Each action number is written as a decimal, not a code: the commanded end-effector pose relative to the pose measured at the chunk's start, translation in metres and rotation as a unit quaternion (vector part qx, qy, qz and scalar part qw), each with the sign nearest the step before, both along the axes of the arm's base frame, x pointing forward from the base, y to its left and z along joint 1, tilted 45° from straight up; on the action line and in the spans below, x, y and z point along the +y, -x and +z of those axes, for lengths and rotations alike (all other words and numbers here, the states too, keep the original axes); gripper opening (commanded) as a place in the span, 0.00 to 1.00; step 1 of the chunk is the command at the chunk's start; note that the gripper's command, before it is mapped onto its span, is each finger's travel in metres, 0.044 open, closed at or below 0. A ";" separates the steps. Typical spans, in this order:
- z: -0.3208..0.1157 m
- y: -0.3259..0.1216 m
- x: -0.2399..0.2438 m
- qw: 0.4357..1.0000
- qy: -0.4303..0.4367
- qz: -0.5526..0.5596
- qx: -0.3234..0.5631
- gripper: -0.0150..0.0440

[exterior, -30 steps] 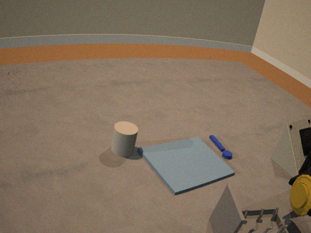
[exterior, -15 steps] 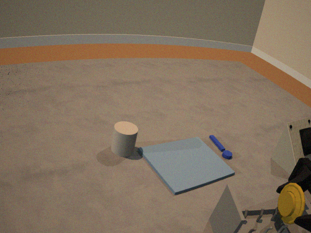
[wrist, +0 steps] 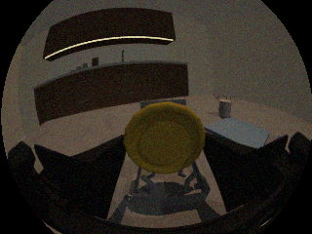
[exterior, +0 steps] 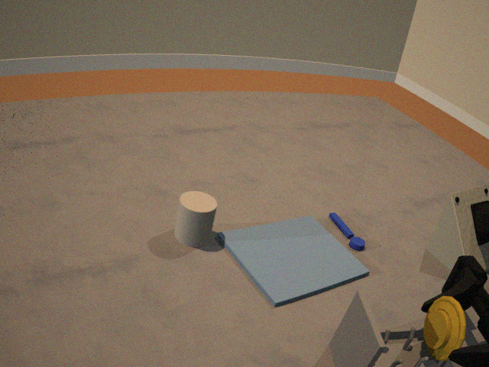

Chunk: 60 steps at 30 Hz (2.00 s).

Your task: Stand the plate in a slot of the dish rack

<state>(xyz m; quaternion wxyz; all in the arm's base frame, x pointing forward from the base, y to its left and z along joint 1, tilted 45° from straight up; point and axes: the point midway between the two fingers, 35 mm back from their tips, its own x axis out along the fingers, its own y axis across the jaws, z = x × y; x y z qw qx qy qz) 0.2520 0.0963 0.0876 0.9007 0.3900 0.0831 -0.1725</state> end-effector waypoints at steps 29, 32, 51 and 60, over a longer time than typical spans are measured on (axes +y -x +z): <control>-0.007 0.001 0.004 1.000 0.003 0.001 0.004 0.92; -0.007 0.001 0.004 1.000 0.003 0.001 0.004 0.93; 0.077 -0.012 -0.079 1.000 0.019 -0.002 0.006 0.93; 0.066 -0.020 -0.089 0.994 0.077 0.014 0.079 0.93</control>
